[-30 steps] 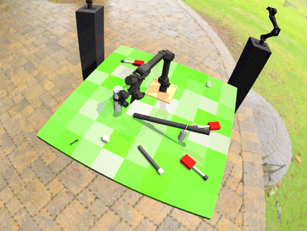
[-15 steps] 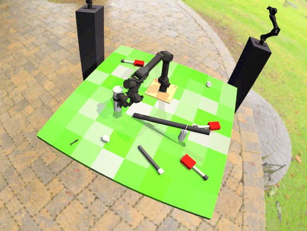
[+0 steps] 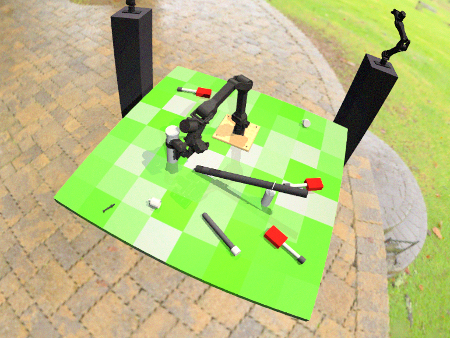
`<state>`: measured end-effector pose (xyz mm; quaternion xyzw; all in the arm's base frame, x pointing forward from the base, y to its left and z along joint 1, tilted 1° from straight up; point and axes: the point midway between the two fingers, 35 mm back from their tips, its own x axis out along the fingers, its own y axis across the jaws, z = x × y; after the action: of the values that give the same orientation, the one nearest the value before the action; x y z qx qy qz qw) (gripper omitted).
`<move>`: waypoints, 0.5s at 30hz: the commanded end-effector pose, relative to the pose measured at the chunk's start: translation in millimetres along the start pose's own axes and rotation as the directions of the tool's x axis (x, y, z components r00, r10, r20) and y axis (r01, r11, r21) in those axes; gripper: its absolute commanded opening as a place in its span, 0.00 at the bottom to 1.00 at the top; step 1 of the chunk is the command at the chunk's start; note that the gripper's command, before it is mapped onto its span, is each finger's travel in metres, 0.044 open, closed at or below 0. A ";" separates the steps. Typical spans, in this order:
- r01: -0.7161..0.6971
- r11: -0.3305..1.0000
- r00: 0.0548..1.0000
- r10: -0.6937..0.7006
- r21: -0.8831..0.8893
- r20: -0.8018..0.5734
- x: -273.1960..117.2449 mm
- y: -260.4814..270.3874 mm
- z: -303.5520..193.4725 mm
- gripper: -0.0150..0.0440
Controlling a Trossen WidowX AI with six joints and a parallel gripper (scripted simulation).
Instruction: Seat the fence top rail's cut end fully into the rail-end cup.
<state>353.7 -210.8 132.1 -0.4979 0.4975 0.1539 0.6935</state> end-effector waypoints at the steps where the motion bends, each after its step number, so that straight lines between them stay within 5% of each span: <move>1: -0.002 1.000 1.000 0.002 -0.004 -0.004 1.2 0.9 -0.7 0.69; 7: -0.002 1.000 1.000 0.002 -0.004 -0.004 1.2 0.9 -0.7 0.42; 15: -0.001 0.999 1.000 0.002 -0.043 0.018 -0.8 4.6 -0.7 0.25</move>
<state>352.5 -209.8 131.4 -0.5014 0.4948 0.1588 0.6918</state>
